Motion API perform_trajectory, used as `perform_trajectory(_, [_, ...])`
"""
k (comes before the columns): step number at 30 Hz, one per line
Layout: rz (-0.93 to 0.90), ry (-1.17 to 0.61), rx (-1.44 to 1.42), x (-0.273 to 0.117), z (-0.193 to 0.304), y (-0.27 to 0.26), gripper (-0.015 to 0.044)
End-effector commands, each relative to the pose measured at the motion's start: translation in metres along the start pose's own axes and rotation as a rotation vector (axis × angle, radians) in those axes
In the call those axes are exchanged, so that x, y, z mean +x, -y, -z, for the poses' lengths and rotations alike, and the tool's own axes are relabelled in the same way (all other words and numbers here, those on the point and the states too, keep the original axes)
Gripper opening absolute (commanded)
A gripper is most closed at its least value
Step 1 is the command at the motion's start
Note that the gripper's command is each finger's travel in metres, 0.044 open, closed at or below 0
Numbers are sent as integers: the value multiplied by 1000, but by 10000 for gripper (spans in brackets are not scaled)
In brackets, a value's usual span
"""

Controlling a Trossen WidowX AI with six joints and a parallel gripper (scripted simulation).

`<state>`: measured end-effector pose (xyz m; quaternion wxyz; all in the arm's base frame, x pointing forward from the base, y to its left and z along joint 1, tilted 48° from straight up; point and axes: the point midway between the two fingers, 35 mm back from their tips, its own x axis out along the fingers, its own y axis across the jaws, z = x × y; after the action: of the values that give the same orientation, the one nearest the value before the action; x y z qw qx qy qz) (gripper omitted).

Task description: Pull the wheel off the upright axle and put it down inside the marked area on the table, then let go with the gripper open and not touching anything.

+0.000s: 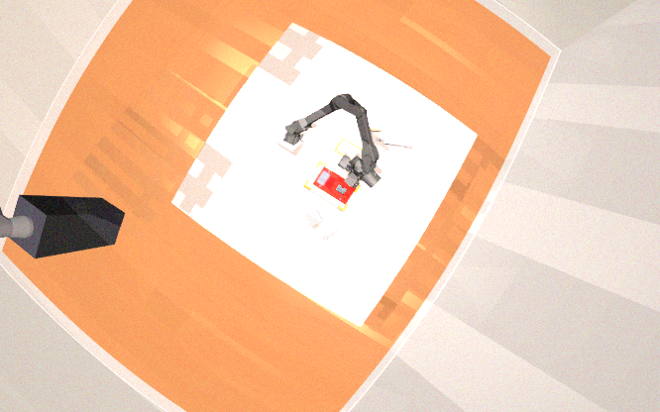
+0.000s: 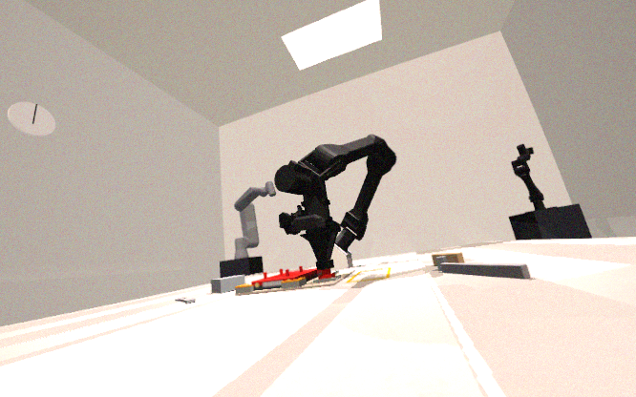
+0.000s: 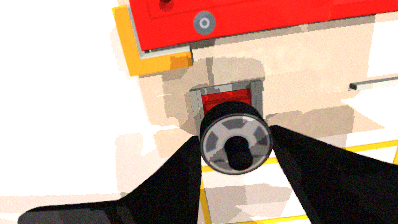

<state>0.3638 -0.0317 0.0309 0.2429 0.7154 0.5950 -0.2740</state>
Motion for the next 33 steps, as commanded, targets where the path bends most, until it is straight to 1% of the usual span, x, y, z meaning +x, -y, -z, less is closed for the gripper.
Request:
perform_trajectory(1, [1,0,-1,-1,0,0,37])
perform_trajectory(2, [1,0,-1,-1,0,0,10])
perform_trajectory(3, [1,0,-1,-1,0,0,0])
perform_trajectory(33, [0,0,0,-11,0,0,0])
